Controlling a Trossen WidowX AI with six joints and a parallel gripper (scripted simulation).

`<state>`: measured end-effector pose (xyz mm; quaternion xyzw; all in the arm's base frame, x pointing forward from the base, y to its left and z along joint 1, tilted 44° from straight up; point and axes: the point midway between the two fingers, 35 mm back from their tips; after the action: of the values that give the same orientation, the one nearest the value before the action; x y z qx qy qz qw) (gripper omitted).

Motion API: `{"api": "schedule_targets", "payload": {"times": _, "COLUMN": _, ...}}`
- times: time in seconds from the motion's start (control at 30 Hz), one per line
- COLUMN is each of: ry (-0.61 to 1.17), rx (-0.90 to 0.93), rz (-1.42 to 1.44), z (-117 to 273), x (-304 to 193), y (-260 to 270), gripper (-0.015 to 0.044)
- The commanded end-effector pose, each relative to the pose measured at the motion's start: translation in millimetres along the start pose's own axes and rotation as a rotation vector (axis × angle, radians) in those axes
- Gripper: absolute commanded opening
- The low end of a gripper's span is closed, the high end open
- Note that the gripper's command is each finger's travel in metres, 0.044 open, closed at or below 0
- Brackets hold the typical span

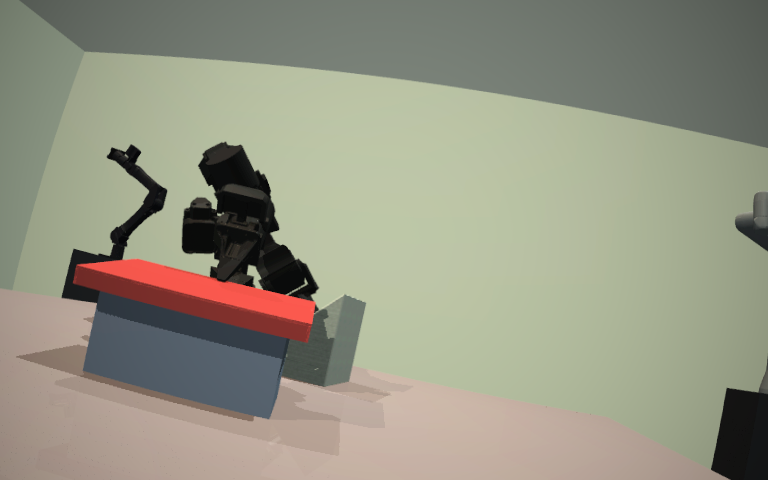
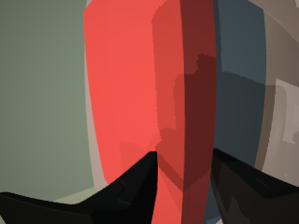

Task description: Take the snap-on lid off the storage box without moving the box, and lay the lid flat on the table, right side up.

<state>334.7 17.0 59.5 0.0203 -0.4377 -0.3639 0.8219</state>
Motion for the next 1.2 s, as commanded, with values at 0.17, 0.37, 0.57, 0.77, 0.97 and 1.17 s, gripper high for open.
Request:
{"api": "schedule_targets", "payload": {"times": 0.17, "ry": -0.001, "rx": 0.004, "rz": -0.002, "z": 7, "x": 1, "y": 11, "gripper": 0.0}}
{"api": "schedule_targets", "payload": {"times": 0.37, "ry": -0.001, "rx": 0.005, "rz": -0.002, "z": 11, "x": 2, "y": 18, "gripper": 0.0}}
{"api": "schedule_targets", "payload": {"times": 0.57, "ry": -0.001, "rx": 0.005, "rz": -0.002, "z": 14, "x": 3, "y": 25, "gripper": 0.0}}
{"api": "schedule_targets", "payload": {"times": 0.77, "ry": -0.001, "rx": 0.005, "rz": -0.002, "z": 17, "x": 4, "y": 33, "gripper": 0.0}}
{"api": "schedule_targets", "payload": {"times": 0.97, "ry": 0.0, "rx": 0.005, "rz": -0.003, "z": 19, "x": 5, "y": 42, "gripper": 0.0}}
{"api": "schedule_targets", "payload": {"times": 1.17, "ry": 0.0, "rx": 0.005, "rz": -0.003, "z": 21, "x": 6, "y": 50, "gripper": 0.0}}
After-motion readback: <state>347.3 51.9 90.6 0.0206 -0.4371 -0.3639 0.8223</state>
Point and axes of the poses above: the point midway between the two fingers, 35 mm back from their tips, its own z axis back along the fingers, its own y axis across the jaws, x = y × z, and after that the axes turned 6 degrees about z, right-handed
